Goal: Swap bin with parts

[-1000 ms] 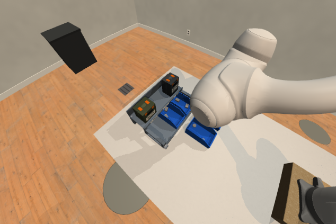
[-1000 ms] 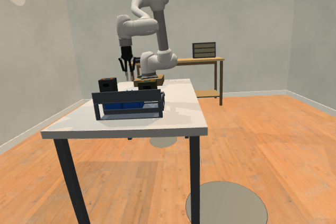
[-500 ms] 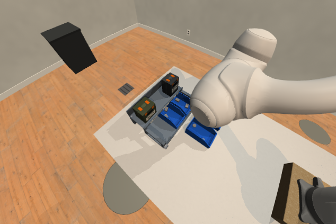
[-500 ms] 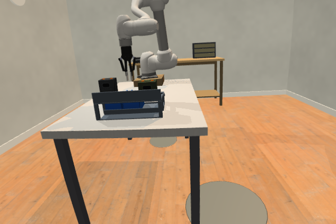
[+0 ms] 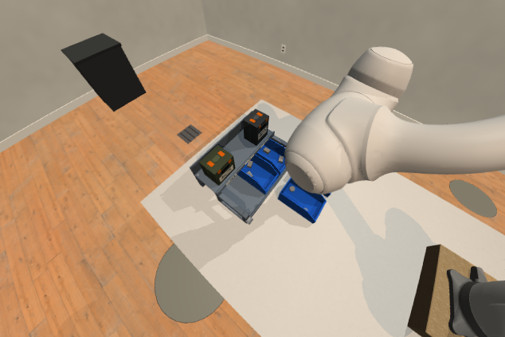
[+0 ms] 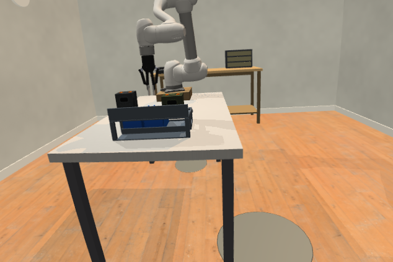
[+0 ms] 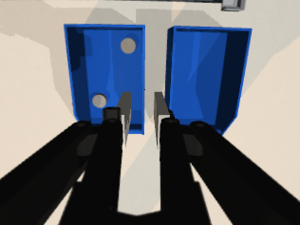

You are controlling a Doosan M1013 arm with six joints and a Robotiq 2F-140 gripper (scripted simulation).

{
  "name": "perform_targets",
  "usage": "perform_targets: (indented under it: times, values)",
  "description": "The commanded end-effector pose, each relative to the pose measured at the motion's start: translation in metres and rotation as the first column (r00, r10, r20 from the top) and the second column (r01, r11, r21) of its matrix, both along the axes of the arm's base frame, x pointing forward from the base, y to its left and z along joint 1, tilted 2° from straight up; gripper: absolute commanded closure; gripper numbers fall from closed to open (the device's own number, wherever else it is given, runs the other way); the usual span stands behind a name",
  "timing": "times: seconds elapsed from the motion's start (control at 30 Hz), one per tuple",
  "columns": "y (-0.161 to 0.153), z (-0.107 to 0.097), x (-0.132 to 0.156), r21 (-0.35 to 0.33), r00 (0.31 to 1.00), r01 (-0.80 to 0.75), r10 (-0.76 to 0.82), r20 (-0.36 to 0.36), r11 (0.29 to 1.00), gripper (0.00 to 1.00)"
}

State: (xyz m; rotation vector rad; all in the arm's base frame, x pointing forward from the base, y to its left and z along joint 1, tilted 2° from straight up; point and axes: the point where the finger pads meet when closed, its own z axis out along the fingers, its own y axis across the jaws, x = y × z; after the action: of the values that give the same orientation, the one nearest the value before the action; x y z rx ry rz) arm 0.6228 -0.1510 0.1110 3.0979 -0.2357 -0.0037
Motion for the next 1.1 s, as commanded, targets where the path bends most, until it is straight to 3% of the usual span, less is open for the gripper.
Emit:
perform_targets:
  times: [0.0,1.07]
  values:
    - [0.0,-0.006,0.0,0.0,1.0,0.0,0.0,0.0,1.0,0.76]
    - [-0.002,-0.056,0.0,0.0,1.0,0.0,0.0,0.0,1.0,0.76]
